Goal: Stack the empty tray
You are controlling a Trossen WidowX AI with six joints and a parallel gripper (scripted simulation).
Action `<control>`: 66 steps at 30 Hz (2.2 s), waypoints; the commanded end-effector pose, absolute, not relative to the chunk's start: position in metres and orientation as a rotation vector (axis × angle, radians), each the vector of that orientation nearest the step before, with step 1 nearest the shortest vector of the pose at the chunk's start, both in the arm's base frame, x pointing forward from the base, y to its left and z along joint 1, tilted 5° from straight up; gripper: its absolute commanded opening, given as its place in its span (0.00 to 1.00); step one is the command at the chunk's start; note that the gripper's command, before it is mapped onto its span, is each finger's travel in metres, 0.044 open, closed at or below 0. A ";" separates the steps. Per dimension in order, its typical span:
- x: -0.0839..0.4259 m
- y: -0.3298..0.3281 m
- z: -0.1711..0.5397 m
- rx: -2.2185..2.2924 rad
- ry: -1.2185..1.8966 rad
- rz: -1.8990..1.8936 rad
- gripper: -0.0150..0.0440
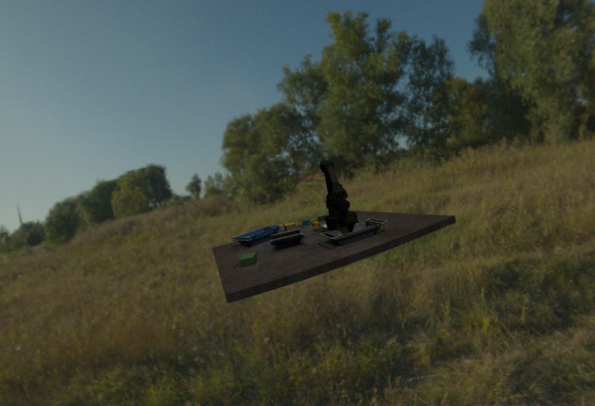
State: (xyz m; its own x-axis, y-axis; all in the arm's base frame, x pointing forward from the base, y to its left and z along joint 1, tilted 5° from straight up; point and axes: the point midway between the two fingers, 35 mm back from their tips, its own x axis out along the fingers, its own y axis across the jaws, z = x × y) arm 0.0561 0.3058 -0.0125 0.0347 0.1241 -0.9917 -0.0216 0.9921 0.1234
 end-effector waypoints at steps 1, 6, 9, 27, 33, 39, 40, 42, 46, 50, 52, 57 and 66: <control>0.056 0.303 -0.018 0.073 1.531 0.100 1.00; 0.056 0.303 -0.018 0.073 1.531 0.100 1.00; 0.056 0.303 -0.018 0.073 1.531 0.100 1.00; 0.056 0.303 -0.018 0.073 1.531 0.100 0.63; 0.056 0.303 -0.018 0.073 1.531 0.100 0.55; 0.056 0.303 -0.018 0.073 1.531 0.100 0.48; 0.056 0.303 -0.018 0.073 1.531 0.100 0.47; 0.056 0.303 -0.018 0.073 1.531 0.100 0.44; 0.056 0.303 -0.018 0.073 1.531 0.100 0.40; 0.056 0.303 -0.018 0.073 1.531 0.100 0.35; 0.056 0.303 -0.018 0.073 1.531 0.100 0.33; 0.056 0.303 -0.018 0.073 1.531 0.100 0.27; 0.056 0.302 0.021 0.073 1.531 0.100 0.25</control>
State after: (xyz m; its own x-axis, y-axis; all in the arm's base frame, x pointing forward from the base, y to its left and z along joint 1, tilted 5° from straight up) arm 0.0557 0.3038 0.0019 0.0338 0.1094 -0.9934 -0.0220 0.9938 0.1087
